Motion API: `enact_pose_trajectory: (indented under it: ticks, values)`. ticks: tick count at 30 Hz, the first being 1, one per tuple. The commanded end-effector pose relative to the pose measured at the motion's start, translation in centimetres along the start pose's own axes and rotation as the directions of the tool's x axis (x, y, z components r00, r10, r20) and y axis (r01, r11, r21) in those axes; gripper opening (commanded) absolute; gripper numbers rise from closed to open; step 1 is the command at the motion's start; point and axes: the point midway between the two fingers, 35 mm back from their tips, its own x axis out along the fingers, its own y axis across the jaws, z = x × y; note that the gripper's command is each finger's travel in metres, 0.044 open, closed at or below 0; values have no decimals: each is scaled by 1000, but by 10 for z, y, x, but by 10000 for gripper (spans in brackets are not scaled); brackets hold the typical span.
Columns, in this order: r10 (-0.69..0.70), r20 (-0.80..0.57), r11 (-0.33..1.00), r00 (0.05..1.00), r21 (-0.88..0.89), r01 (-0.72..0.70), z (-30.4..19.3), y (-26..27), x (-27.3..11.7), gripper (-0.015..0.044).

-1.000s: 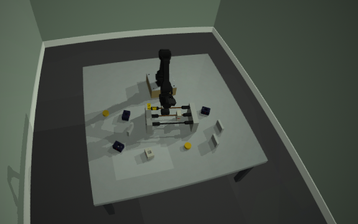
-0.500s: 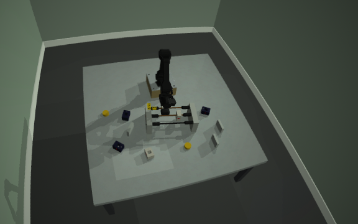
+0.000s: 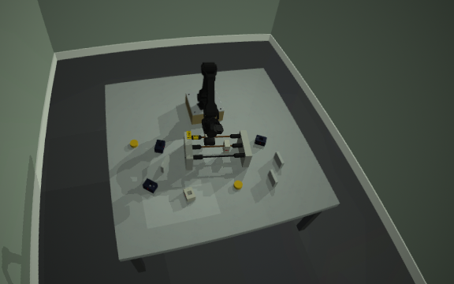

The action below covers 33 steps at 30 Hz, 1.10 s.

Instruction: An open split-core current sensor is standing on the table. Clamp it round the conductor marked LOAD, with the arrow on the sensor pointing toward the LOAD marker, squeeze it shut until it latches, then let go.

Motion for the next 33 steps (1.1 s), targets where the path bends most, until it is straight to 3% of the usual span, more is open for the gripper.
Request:
enact_pose_trajectory:
  ticks: [1,20,33]
  values:
    - [-8,-1,1000,1000,-3,8,0,0,-9,0]
    - [-3,0,1000,1000,-1,3,0,0,-11,0]
    - [-3,0,1000,1000,-1,3,0,0,-11,341]
